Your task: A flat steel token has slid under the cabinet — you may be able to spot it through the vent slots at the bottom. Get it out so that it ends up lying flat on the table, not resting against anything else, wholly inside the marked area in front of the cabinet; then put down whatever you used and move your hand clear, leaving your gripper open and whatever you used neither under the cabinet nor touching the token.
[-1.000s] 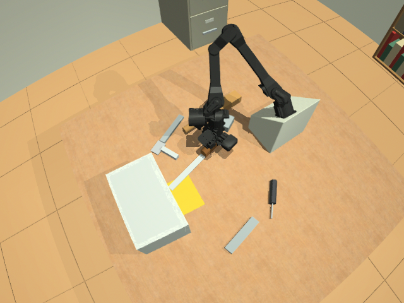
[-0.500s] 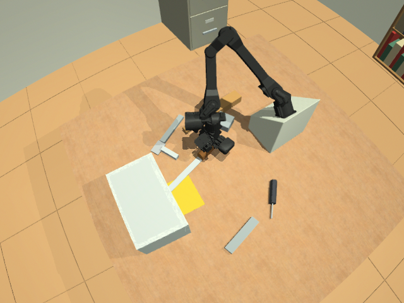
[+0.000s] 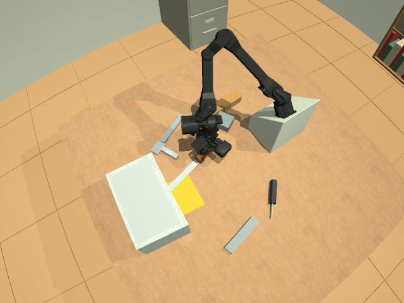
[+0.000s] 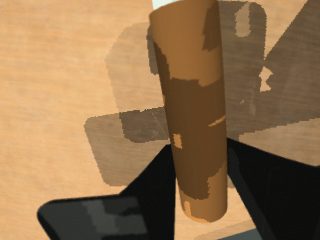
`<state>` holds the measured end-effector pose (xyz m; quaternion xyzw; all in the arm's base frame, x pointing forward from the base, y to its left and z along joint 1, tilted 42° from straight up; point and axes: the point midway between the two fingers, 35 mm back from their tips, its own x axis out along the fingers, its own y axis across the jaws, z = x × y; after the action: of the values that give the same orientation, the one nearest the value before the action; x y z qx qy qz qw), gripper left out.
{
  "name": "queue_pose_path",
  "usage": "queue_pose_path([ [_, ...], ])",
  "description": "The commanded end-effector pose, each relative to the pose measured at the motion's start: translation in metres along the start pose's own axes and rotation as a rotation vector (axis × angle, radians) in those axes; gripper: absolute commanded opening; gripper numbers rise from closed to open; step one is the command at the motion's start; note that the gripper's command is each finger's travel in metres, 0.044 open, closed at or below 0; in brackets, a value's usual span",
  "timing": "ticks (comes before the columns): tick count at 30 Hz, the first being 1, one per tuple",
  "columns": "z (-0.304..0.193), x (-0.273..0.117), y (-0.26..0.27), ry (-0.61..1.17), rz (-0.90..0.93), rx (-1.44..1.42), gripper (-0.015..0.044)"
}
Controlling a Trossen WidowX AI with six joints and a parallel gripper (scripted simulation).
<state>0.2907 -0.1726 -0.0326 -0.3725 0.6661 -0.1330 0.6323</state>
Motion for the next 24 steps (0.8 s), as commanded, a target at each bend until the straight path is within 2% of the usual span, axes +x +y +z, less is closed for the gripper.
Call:
queue_pose_path([
  [1, 0.006, 0.0, 0.0, -0.001, -0.001, 0.005, 0.0],
  [24, 0.034, 0.0, -0.001, -0.002, -0.001, 0.006, 0.0],
])
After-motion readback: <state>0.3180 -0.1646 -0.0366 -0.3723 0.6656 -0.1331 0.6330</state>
